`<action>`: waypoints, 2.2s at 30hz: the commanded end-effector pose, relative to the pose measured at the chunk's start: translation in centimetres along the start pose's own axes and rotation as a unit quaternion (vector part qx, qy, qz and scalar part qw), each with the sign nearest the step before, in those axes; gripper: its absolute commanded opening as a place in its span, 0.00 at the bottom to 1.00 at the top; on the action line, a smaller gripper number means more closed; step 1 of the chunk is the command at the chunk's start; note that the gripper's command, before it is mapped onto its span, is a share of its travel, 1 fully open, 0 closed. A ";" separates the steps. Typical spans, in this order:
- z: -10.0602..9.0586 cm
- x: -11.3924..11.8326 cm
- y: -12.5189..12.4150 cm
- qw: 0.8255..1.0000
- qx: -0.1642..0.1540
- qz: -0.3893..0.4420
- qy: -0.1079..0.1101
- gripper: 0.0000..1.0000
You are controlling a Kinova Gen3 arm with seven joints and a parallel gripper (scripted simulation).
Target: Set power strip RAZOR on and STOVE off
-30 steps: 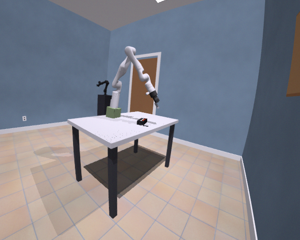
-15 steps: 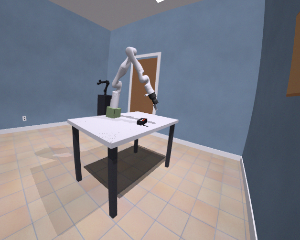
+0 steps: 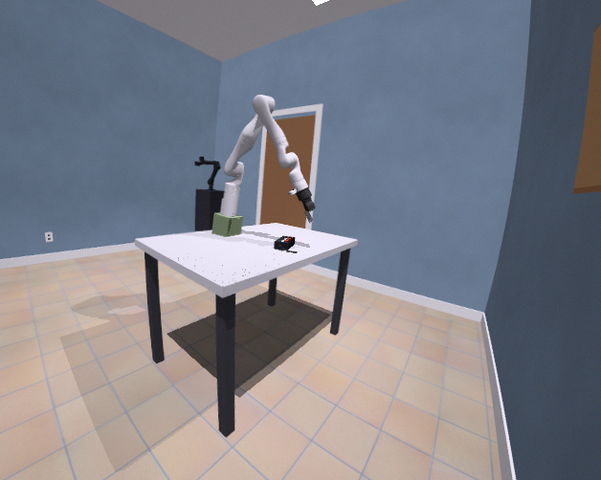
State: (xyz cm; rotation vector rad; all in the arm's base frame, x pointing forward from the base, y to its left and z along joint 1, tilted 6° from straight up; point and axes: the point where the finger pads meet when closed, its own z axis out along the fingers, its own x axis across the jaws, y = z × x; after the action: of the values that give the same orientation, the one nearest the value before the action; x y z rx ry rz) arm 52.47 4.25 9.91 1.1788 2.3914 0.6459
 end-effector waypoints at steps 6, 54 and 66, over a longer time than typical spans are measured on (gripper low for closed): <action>0.6 1.6 -1.0 1.000 0.009 -0.010 0.015 0.00; 1.7 5.4 -3.7 0.997 0.032 -0.040 0.050 0.00; 1.7 5.4 -3.7 0.997 0.032 -0.040 0.050 0.00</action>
State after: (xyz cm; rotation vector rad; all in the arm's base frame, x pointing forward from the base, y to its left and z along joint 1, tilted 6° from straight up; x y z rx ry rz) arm 47.91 7.01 5.62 1.0951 2.5478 0.6206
